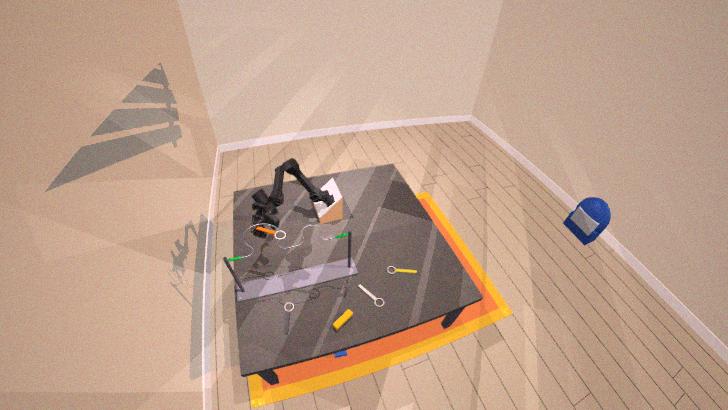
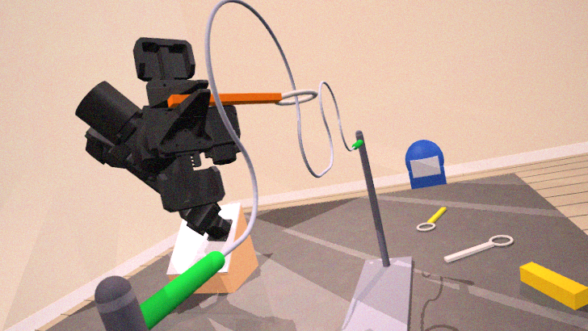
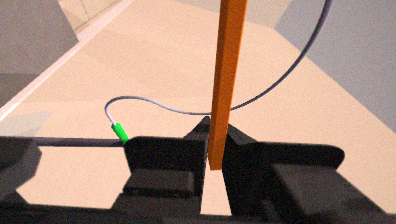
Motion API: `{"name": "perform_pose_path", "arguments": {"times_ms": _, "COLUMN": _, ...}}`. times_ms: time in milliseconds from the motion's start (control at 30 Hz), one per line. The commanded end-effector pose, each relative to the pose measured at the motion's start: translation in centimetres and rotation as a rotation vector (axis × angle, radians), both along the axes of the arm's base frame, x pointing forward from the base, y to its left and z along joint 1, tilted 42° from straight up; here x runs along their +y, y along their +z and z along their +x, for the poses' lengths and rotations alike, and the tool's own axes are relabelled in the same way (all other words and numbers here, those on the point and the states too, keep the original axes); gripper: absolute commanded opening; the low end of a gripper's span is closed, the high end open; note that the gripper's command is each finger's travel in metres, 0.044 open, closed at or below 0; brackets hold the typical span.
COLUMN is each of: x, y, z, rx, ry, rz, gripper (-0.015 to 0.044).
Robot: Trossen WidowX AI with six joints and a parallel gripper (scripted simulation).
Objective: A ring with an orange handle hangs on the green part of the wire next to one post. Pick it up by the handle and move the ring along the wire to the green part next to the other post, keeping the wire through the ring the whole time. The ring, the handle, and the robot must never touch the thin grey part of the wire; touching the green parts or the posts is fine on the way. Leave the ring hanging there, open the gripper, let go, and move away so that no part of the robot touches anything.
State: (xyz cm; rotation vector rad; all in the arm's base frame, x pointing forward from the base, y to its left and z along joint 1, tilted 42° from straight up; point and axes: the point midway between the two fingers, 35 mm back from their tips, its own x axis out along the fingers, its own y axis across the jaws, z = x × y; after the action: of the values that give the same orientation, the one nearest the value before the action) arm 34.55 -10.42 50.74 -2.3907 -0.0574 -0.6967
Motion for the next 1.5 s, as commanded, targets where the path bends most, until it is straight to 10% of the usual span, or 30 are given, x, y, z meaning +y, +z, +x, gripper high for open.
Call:
{"name": "perform_pose_path", "arguments": {"times_ms": 0, "x": 0.1, "y": 0.1, "z": 0.0, "rx": -0.005, "ry": 0.000, "rz": -0.049, "gripper": -0.0150}}
{"name": "perform_pose_path", "arguments": {"times_ms": 900, "x": 0.1, "y": 0.2, "z": 0.0, "rx": -0.029, "ry": -0.014, "rz": -0.303, "gripper": -0.0150}}
{"name": "perform_pose_path", "arguments": {"times_ms": 1467, "x": -2.7, "y": -0.9, "z": 0.3, "rx": -0.019, "ry": -0.008, "rz": -0.169, "gripper": -0.0150}}
